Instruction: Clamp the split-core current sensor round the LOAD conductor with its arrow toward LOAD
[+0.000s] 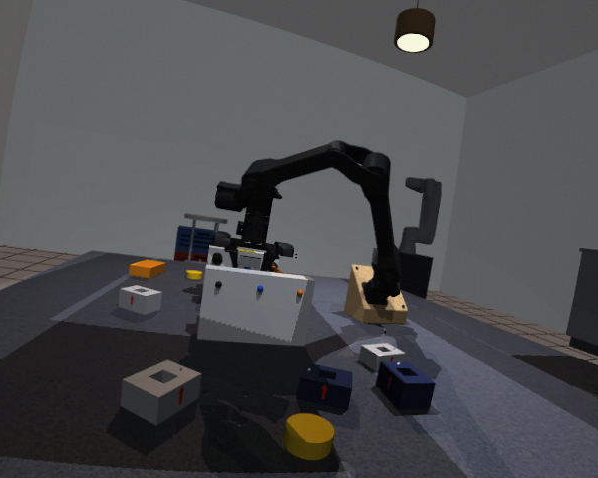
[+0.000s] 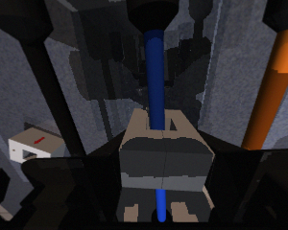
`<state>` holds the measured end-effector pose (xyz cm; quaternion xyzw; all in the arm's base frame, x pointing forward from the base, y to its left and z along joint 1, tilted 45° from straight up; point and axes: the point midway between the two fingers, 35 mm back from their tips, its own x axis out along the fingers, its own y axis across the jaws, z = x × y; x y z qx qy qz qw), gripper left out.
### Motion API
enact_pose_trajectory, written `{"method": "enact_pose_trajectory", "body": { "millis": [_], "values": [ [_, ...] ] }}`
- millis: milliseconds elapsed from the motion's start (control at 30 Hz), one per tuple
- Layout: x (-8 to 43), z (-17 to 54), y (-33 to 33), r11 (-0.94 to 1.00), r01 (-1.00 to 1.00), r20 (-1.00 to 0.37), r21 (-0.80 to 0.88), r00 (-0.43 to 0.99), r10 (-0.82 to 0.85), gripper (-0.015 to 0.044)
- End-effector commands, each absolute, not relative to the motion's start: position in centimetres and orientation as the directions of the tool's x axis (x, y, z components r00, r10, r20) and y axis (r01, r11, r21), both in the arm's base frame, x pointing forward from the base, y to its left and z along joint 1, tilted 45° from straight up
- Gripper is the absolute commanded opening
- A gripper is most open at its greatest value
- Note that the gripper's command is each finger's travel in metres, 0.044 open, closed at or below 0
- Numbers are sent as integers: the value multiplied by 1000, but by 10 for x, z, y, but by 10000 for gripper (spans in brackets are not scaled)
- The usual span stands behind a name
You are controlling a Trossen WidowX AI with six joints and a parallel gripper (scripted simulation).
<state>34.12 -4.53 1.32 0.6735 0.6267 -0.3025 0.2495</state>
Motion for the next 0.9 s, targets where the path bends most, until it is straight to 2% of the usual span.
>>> {"method": "enact_pose_trajectory", "body": {
  "millis": [0,633,867],
  "values": [
    [341,13,-45,-90,995,-720,-43,31,693,266],
    [341,13,-45,-90,995,-720,-43,31,693,266],
    [341,13,-45,-90,995,-720,-43,31,693,440]
  ]
}}
